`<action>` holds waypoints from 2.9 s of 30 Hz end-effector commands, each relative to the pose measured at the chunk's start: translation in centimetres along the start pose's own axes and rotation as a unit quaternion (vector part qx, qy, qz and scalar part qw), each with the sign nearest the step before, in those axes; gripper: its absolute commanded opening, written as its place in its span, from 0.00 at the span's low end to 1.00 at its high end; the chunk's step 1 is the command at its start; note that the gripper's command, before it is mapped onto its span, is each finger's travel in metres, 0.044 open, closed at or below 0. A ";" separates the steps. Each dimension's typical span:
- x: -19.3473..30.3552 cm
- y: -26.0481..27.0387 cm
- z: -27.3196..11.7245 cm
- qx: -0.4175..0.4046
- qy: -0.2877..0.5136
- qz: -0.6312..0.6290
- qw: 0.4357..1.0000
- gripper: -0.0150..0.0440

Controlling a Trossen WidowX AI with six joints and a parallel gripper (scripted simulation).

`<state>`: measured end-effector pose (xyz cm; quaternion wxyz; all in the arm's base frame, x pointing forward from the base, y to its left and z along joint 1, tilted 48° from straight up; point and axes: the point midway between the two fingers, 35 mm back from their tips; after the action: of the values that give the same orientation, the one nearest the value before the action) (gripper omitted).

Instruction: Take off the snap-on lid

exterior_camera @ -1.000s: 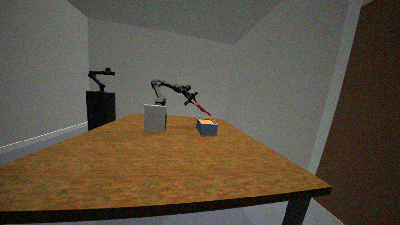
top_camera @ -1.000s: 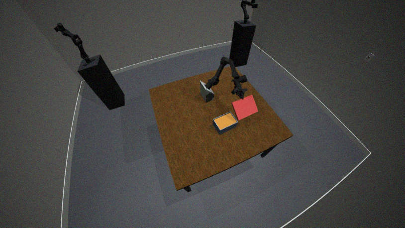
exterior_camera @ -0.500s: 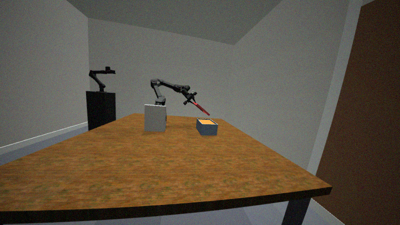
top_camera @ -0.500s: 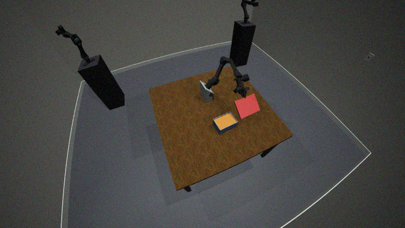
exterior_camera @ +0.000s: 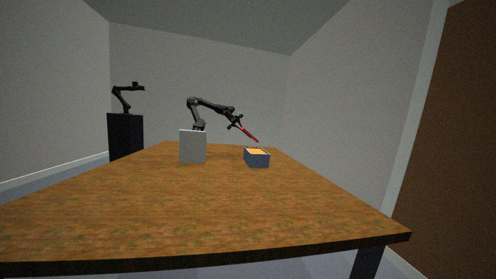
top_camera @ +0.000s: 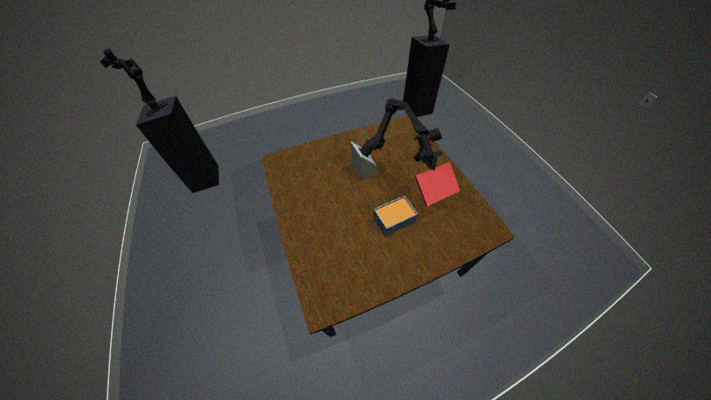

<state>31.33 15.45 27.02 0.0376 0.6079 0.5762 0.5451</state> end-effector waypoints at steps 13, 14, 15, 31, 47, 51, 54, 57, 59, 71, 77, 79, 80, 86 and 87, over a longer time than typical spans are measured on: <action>0.3 -0.5 0.5 -0.008 -0.002 0.002 1.000 0.25; 0.3 -0.7 0.6 -0.008 -0.002 0.002 1.000 0.25; 0.3 -0.7 0.6 -0.008 -0.002 0.002 1.000 0.25; 0.5 -1.7 1.5 -0.008 -0.001 0.002 1.000 0.25; 0.7 -2.6 2.3 -0.008 -0.001 0.002 1.000 0.25; 0.8 -2.9 2.5 -0.008 -0.001 0.002 1.000 0.25; 0.8 -3.0 2.6 -0.008 -0.001 0.002 1.000 0.25; 0.9 -3.2 2.8 -0.008 -0.001 0.002 1.000 0.25; 0.9 -3.3 2.9 -0.008 -0.001 0.002 1.000 0.25; 1.1 -4.0 3.5 -0.008 -0.001 0.003 1.000 0.25; 1.1 -4.4 3.8 -0.008 -0.001 0.003 1.000 0.25; 1.2 -4.5 3.9 -0.008 -0.001 0.003 1.000 0.25; 1.2 -4.6 4.0 -0.008 -0.001 0.003 1.000 0.25; 1.3 -4.9 4.3 -0.008 0.000 0.003 1.000 0.25; 1.3 -5.0 4.3 -0.008 0.000 0.003 1.000 0.25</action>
<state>30.65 20.60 22.77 0.0376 0.6065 0.5748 0.5481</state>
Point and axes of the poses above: the point midway between the two fingers, 35 mm back from their tips, its own z axis out along the fingers, its own y axis across the jaws, x = y × z, and after that the axes turned 12 degrees about -z, right-handed
